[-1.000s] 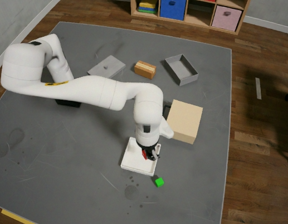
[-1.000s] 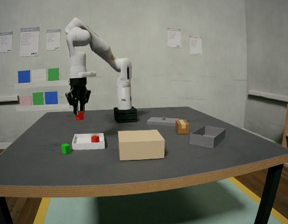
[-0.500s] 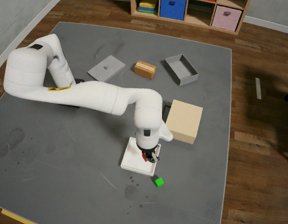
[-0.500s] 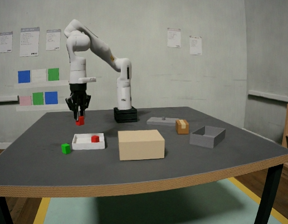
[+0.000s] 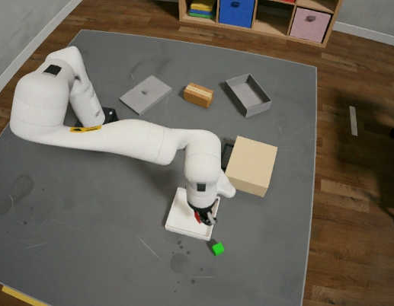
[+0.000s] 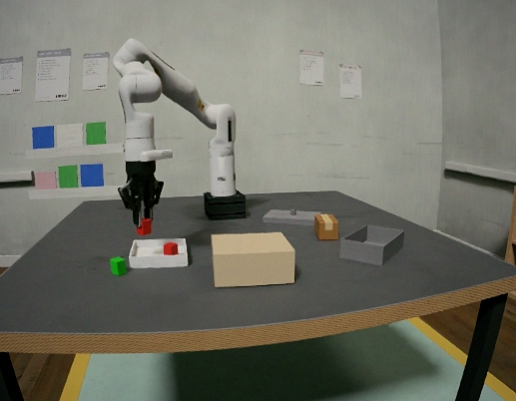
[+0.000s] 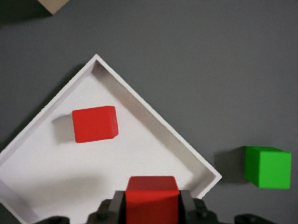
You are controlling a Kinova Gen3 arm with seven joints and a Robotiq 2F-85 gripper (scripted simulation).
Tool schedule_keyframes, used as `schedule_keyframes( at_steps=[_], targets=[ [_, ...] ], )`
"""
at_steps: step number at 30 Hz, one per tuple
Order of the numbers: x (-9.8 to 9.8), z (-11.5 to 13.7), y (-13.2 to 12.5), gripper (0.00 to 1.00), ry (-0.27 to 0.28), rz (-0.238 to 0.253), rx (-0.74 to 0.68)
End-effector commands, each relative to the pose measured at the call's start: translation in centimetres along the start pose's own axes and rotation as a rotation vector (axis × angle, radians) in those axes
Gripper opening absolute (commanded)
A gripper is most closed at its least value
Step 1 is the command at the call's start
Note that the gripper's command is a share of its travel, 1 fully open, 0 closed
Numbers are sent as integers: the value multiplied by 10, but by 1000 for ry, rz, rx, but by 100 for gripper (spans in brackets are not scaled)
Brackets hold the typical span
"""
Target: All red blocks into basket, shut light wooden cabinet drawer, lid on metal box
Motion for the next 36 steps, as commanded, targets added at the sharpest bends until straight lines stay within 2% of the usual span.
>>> schedule_keyframes(
  at_steps=[1,19,36],
  targets=[
    [-6,0,1,10,1,-2,0],
    [-37,1,1,10,1,-2,0],
    [-56,1,1,10,1,-2,0]
  ],
)
Point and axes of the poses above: the point where the finger pads meet when closed, its own x axis back along the fingers, its own y axis across the jaws, z = x × y, the point moved 4 cm from there along x, back along the fingers, and after that the axes turned 11 degrees about -x, right-handed, at the moved point
